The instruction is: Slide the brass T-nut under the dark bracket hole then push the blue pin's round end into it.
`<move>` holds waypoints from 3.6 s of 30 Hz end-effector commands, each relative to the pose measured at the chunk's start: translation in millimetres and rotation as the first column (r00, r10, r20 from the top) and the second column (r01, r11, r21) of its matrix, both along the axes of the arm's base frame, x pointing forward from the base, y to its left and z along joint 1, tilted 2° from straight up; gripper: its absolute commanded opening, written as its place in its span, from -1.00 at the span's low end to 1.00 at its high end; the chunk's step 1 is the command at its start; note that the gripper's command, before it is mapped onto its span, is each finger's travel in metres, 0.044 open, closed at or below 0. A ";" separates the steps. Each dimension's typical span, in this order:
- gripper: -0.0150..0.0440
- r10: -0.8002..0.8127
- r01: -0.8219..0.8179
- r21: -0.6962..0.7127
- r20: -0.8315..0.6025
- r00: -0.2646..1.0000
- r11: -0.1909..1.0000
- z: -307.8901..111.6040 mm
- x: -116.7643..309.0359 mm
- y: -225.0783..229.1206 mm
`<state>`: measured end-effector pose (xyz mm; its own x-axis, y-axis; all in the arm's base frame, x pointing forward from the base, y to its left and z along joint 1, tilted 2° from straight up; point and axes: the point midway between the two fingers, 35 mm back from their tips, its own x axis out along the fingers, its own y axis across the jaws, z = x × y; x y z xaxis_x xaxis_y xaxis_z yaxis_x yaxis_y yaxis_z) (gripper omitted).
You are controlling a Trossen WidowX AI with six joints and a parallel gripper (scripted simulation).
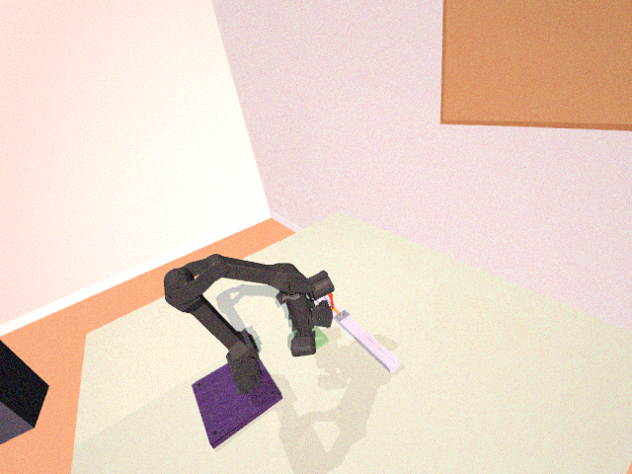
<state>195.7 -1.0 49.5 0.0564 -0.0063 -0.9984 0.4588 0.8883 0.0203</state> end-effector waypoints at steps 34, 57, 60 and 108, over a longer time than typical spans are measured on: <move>-1.00 0.003 -0.003 0.001 -0.008 1.000 1.000 40.9 -5.6 -0.9; -1.00 0.034 -0.033 0.008 -0.016 0.999 0.999 79.6 22.7 4.9; -1.00 0.041 -0.041 0.010 -0.020 0.999 0.999 81.9 32.0 6.8; -1.00 0.125 -0.123 0.031 -0.059 0.990 0.992 50.5 132.4 37.3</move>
